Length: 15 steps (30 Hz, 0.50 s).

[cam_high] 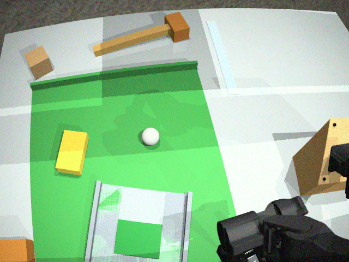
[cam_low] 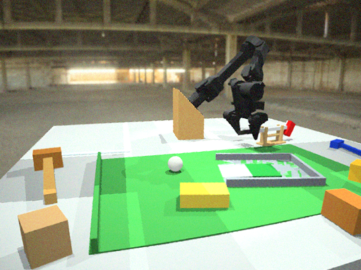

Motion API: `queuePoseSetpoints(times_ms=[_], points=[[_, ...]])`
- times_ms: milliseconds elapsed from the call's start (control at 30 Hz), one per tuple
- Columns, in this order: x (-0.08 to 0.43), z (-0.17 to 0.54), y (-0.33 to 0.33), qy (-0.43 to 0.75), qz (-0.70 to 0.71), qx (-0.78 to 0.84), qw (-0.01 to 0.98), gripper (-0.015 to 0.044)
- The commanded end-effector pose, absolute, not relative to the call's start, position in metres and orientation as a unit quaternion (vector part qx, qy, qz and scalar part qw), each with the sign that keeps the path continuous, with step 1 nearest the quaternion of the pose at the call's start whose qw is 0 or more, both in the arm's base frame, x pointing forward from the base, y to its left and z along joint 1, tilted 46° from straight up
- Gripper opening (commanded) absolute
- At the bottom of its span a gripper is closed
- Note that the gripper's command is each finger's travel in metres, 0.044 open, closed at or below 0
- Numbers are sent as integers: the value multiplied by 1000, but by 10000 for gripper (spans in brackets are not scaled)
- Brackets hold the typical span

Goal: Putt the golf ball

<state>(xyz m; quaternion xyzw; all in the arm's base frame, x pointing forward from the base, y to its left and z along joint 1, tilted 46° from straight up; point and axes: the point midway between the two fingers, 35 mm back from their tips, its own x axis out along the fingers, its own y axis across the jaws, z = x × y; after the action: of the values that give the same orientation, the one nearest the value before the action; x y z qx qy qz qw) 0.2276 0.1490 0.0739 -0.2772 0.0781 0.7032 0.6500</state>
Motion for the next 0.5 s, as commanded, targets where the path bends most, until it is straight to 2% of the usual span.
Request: queuePoseSetpoints(times_ms=[0,200,467], points=[[226,68,154,81,705,-274,649,440],[226,65,158,81,705,-273,649,440],[227,68,157,77,704,-275,650,230]])
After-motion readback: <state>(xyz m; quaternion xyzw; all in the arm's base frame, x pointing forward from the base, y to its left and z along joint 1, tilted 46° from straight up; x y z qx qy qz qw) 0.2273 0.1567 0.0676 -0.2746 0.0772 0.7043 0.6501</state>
